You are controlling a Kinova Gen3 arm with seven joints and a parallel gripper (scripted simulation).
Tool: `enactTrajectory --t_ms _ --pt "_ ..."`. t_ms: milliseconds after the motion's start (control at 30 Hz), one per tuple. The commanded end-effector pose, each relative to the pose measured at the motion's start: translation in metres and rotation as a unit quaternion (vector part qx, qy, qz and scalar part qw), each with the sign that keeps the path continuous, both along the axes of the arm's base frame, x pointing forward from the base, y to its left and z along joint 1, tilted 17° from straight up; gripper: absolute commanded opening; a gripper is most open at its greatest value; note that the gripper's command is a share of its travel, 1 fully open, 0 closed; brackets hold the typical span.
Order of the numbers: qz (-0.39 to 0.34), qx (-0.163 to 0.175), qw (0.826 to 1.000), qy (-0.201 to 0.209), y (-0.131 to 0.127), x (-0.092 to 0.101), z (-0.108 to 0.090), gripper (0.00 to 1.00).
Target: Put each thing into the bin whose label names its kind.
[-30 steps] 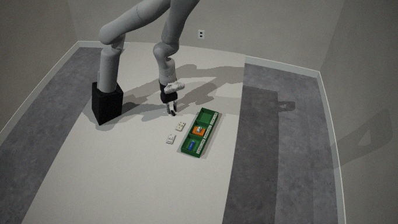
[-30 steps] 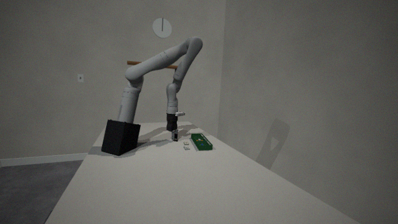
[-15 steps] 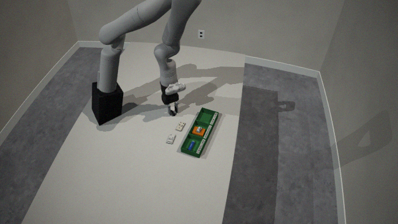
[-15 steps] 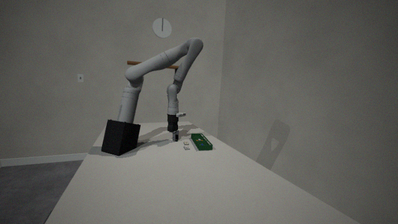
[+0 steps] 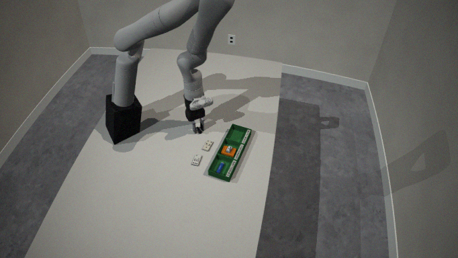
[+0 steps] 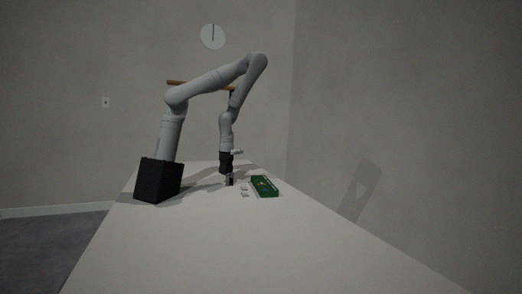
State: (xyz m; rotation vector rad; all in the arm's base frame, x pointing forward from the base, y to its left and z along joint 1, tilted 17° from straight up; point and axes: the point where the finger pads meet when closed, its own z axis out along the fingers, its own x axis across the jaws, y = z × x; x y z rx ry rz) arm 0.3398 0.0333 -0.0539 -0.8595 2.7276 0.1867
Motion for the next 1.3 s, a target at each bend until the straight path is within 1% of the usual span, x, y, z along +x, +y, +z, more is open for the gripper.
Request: enactTrajectory --t_ms 0,33,67,1033,1100,1167,1267 --pt "0.000 0.000 1.000 0.000 0.000 0.001 0.000 0.62" --pt "0.000 0.000 1.000 0.000 0.000 0.001 0.000 0.62" --pt "0.000 0.000 1.000 0.000 0.000 0.001 0.000 0.00" --pt "0.000 0.000 1.000 0.000 0.000 0.000 0.000 0.00" --pt "0.000 0.000 1.000 -0.001 -0.002 -0.001 0.007 0.00" --pt "0.000 0.000 1.000 -0.001 -0.002 -0.001 0.007 0.00" --pt "0.000 0.000 1.000 0.000 -0.004 -0.003 0.016 0.00"
